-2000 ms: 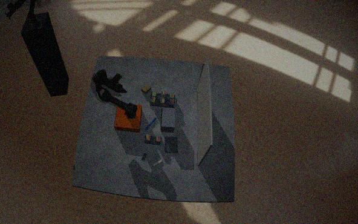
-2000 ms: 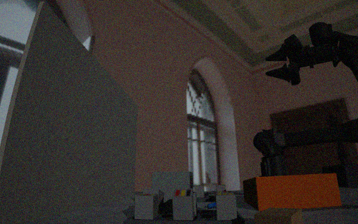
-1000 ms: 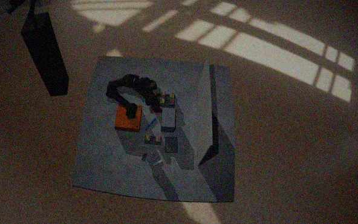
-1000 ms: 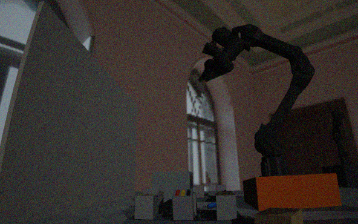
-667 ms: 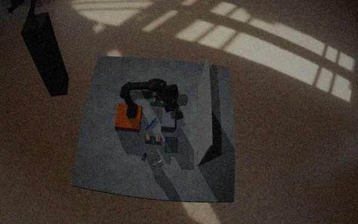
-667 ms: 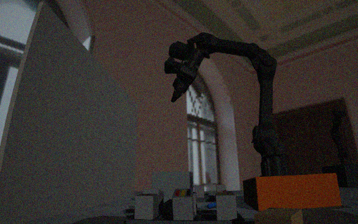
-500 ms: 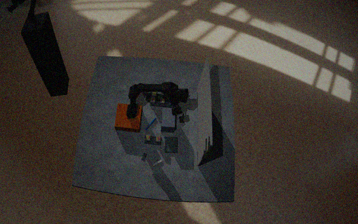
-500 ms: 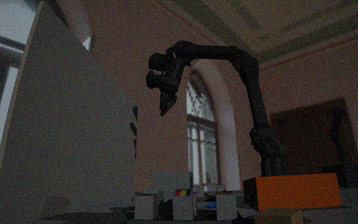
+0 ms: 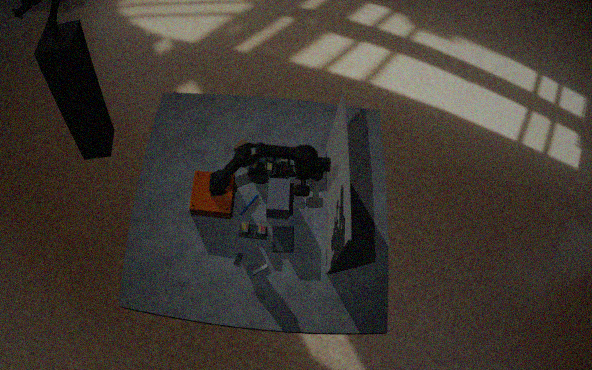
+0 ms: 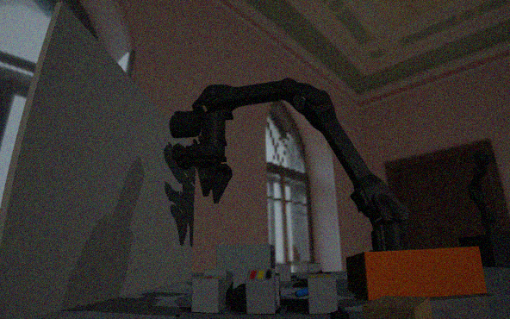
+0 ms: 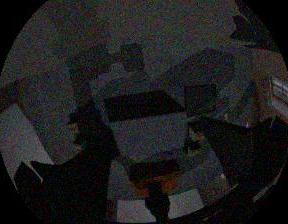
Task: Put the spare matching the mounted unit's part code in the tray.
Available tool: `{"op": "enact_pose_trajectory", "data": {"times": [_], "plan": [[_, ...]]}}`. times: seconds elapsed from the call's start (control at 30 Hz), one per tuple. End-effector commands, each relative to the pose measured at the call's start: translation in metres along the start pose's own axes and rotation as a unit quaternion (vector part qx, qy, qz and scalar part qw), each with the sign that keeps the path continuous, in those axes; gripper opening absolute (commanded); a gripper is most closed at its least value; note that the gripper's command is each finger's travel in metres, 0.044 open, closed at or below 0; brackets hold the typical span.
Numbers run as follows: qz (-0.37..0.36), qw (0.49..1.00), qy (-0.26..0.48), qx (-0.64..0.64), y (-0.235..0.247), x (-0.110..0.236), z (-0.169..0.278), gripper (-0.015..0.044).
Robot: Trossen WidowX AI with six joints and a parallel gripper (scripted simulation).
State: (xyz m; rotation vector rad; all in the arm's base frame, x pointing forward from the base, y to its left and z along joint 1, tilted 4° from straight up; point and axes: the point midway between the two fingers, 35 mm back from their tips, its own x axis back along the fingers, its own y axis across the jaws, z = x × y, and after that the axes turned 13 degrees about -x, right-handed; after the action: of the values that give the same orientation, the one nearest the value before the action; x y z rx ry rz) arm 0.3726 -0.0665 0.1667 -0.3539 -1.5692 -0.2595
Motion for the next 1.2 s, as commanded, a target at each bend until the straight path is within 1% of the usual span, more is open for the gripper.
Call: {"op": "enact_pose_trajectory", "data": {"times": [0.0, 0.33, 0.4, 0.5, 0.6, 0.7, 0.8, 0.9, 0.97, 1.17], "plan": [[0.001, 1.000, 0.000, -0.005, 0.000, 0.000, -0.001, 0.0440], [0.001, 1.000, 0.000, 0.001, 0.003, 0.000, 0.001, 0.0440], [0.000, 0.999, 0.001, 0.054, 0.021, -0.002, 0.014, 0.0440], [-0.003, 0.984, 0.001, 0.176, 0.060, -0.009, 0.048, 0.0440], [-0.005, 0.955, 0.002, 0.295, 0.091, -0.018, 0.088, 0.0440], [-0.007, 0.912, 0.003, 0.410, 0.113, -0.028, 0.131, 0.0440], [-0.009, 0.854, 0.003, 0.519, 0.126, -0.040, 0.175, 0.0440], [-0.009, 0.784, 0.004, 0.620, 0.131, -0.055, 0.219, 0.0440], [-0.009, 0.751, 0.005, 0.661, 0.130, -0.061, 0.237, 0.0440], [-0.009, 0.746, 0.005, 0.666, 0.130, -0.062, 0.239, 0.0440]]}}
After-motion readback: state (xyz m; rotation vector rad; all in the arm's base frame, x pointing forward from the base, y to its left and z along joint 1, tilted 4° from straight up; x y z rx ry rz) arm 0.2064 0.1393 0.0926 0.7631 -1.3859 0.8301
